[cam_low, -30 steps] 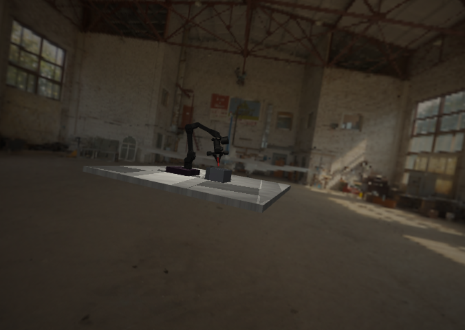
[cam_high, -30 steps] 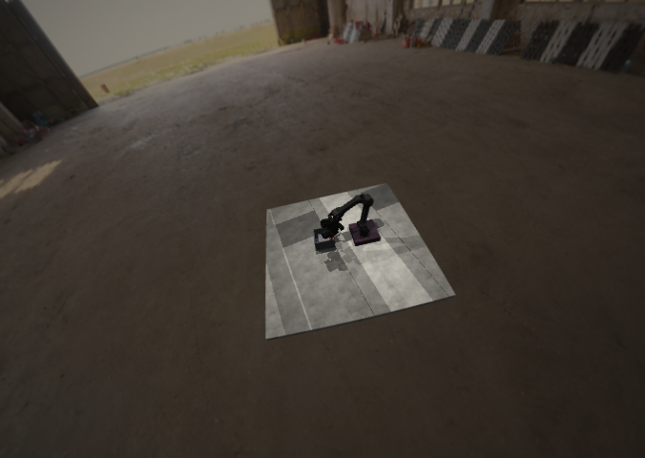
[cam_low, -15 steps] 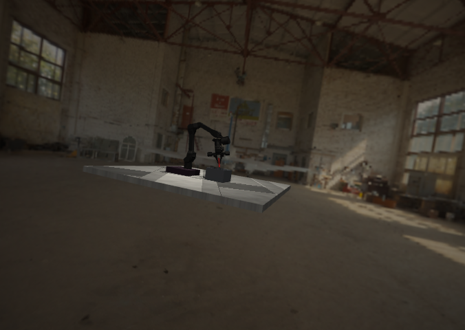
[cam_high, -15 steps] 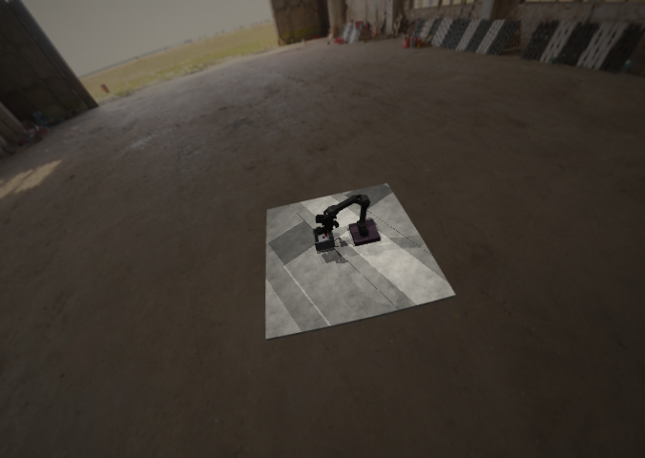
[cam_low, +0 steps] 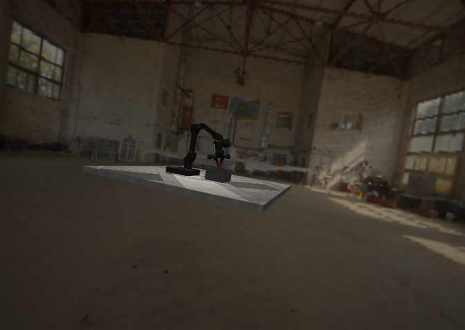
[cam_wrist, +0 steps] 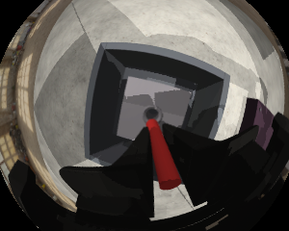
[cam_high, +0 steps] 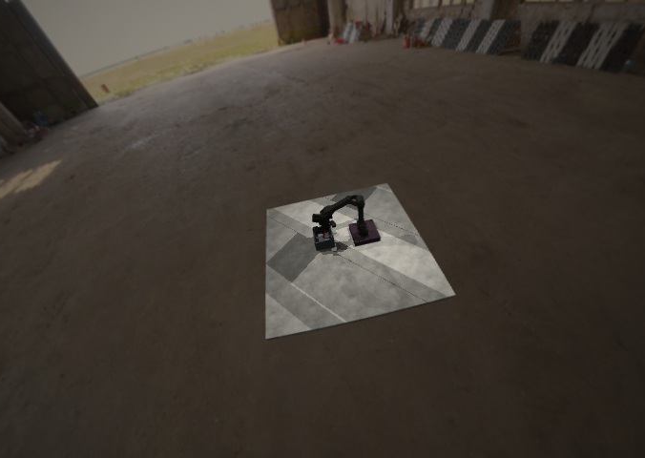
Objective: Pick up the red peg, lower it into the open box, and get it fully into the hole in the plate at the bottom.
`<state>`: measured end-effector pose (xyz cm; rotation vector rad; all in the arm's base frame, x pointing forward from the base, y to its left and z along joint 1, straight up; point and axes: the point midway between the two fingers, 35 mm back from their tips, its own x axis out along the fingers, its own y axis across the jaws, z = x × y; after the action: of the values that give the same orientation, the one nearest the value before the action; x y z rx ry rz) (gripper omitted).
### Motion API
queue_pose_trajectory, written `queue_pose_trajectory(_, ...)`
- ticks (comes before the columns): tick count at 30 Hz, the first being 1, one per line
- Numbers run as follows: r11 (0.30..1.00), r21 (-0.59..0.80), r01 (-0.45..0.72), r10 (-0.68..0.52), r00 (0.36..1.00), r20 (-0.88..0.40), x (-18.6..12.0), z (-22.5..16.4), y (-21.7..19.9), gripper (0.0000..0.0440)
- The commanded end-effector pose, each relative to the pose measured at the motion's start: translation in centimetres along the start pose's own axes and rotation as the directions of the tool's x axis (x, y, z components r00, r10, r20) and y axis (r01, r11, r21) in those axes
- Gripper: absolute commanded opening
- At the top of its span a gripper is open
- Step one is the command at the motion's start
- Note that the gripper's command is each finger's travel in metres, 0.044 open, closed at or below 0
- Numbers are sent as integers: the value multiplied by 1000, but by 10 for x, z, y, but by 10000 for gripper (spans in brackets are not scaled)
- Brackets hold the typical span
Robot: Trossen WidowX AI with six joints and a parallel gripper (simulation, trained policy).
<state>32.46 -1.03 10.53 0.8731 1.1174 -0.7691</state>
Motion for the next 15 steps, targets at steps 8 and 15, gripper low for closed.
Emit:
queue_pose_trajectory(8,998,-29,50,-51,998,-35,32,6,-1,119)
queue_pose_trajectory(15,997,-52,64,-66,997,-35,40,17,7,214)
